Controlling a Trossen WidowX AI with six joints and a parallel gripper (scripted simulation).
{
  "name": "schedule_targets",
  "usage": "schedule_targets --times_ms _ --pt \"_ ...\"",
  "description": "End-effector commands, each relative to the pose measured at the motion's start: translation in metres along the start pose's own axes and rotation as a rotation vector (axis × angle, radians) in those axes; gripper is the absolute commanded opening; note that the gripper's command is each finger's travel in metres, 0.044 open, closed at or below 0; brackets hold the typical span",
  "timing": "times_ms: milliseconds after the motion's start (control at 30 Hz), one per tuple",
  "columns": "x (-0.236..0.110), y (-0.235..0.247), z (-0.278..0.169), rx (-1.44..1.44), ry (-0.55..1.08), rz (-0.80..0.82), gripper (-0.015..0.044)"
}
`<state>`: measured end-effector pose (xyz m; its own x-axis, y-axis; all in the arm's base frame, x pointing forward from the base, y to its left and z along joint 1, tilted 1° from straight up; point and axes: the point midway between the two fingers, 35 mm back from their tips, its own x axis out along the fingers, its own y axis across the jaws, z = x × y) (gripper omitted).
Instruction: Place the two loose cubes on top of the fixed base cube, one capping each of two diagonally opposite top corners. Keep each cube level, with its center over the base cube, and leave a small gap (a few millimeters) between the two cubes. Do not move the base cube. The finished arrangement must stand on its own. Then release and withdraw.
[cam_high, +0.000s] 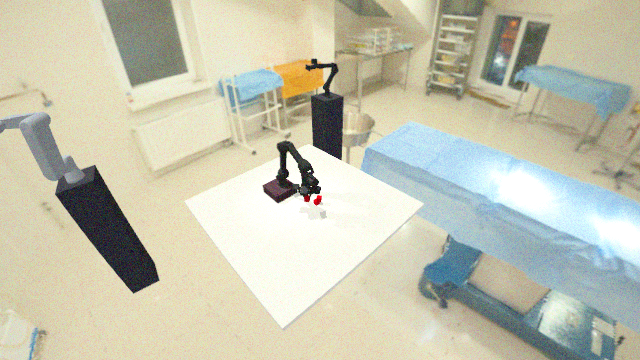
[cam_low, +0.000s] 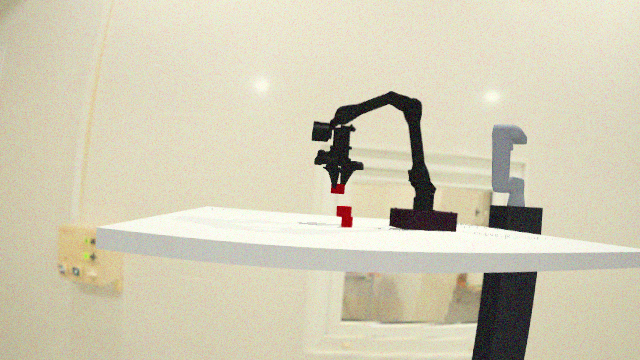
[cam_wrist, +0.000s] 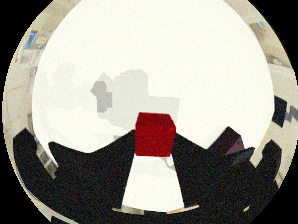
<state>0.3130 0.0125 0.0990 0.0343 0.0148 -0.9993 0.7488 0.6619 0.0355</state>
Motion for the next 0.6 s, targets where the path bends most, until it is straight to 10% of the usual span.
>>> schedule_targets --times_ms 0,567 --pt "-0.005 0.0 -0.002 -0.027 -0.001 -0.002 0.0105" --pt "0.001 0.016 -0.045 -0.753 0.004 0.001 0.0105"
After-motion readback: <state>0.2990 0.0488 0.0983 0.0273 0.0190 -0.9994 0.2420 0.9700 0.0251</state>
